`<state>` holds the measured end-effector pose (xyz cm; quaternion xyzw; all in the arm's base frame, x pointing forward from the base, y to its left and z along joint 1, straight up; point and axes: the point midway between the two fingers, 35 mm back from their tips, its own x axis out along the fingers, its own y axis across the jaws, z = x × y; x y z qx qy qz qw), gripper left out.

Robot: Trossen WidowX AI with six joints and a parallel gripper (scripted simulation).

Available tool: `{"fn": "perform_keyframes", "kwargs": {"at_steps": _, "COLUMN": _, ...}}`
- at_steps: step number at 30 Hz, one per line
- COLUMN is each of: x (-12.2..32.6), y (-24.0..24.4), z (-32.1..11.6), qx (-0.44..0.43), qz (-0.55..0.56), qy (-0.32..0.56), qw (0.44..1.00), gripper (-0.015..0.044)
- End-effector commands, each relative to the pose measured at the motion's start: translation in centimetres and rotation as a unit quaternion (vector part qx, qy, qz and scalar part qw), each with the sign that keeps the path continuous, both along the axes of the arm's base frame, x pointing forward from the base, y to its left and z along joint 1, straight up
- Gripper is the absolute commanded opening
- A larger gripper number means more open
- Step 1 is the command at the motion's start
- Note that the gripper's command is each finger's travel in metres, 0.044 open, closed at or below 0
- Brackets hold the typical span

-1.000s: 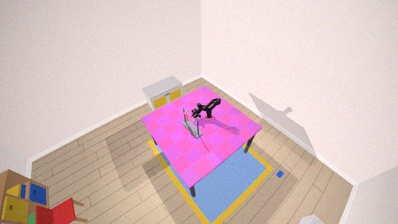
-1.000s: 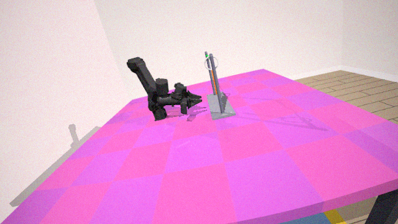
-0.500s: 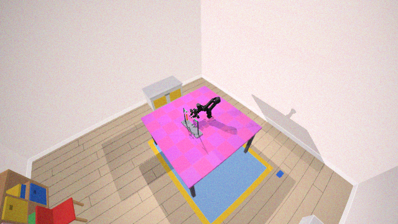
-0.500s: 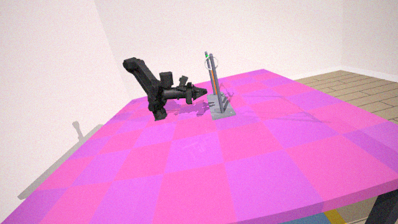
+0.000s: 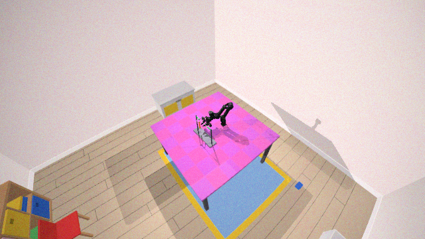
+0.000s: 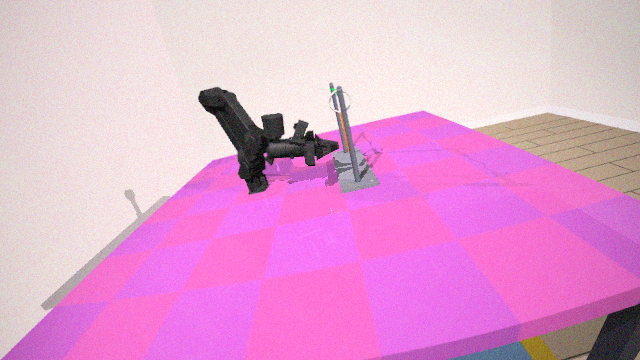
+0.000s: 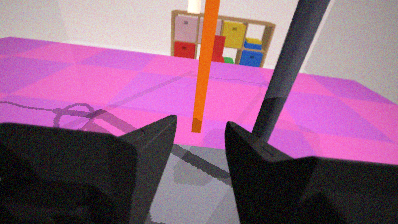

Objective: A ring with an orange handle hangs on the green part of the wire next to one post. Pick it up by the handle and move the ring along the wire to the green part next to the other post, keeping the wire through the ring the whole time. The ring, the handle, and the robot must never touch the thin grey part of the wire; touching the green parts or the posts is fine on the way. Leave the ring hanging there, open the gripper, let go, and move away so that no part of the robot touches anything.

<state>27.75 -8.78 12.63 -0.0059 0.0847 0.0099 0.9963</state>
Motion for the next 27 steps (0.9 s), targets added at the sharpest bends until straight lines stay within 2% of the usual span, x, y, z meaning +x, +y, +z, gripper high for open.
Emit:
{"fn": "perform_keyframes", "kwargs": {"at_steps": 1, "x": 0.8, "y": -0.1, "z": 0.2, "qx": 0.0, "qz": -0.001, "qy": -0.003, "qw": 1.0, "gripper": 0.016}}
{"fn": "perform_keyframes", "kwargs": {"at_steps": 27, "x": 4.6, "y": 0.1, "z": -0.6, "qx": 0.001, "qz": -0.001, "qy": -0.005, "qw": 1.0, "gripper": 0.016}}
